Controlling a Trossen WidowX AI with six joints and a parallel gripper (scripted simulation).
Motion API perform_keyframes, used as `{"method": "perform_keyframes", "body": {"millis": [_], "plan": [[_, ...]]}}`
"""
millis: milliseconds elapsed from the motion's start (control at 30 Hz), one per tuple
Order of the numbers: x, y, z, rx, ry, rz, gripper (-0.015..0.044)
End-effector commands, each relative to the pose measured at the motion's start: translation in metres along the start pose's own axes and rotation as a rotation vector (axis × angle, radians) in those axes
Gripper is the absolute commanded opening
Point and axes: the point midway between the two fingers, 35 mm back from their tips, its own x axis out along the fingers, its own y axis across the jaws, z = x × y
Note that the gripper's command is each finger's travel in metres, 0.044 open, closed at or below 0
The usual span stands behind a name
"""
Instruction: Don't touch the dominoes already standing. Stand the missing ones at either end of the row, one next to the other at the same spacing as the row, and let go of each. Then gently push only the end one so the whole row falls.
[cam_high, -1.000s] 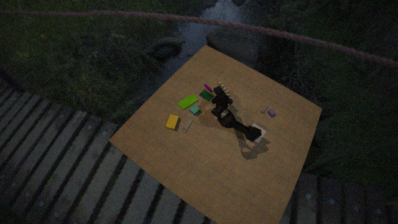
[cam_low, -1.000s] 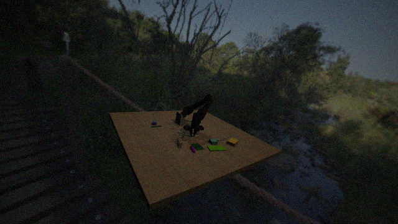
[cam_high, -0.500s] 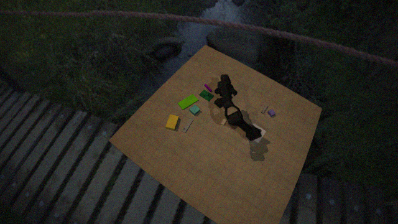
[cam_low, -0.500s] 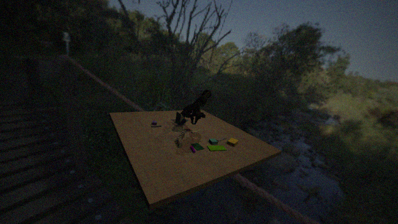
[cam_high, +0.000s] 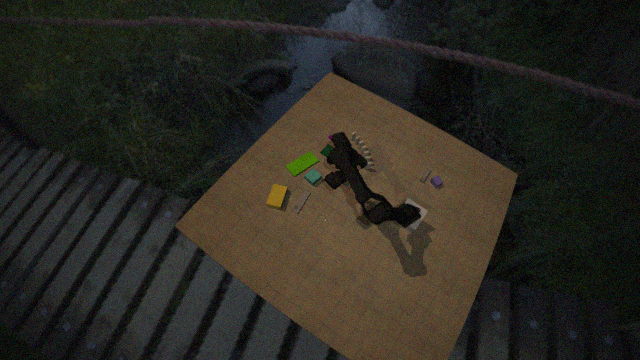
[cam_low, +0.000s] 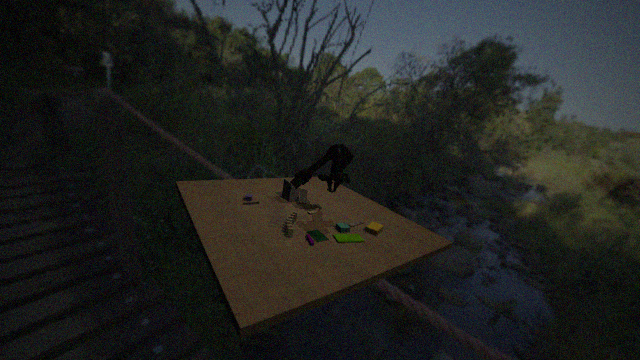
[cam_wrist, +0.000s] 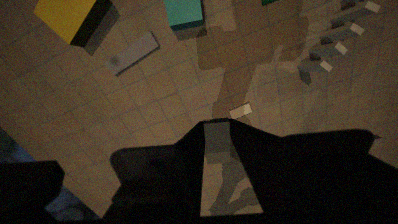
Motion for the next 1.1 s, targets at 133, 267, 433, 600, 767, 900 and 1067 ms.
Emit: {"method": "perform_keyframes", "body": {"millis": [133,267,433,600,767,900,1067], "plan": [[0.001,0.099,-0.061,0.065,0.020,0.038,0.0107],[0.001,0.099,-0.061,0.065,0.020,0.038,0.0107],[0.004,0.098,-0.062,0.061,0.018,0.019,0.0107],[0.020,0.088,-0.067,0.029,-0.005,-0.113,0.0107],[0.034,0.078,-0.069,-0.003,-0.052,-0.238,0.0107],[0.043,0.072,-0.068,-0.028,-0.107,-0.328,0.0107],[0.051,0.066,-0.066,-0.056,-0.193,-0.425,0.0107]]}}
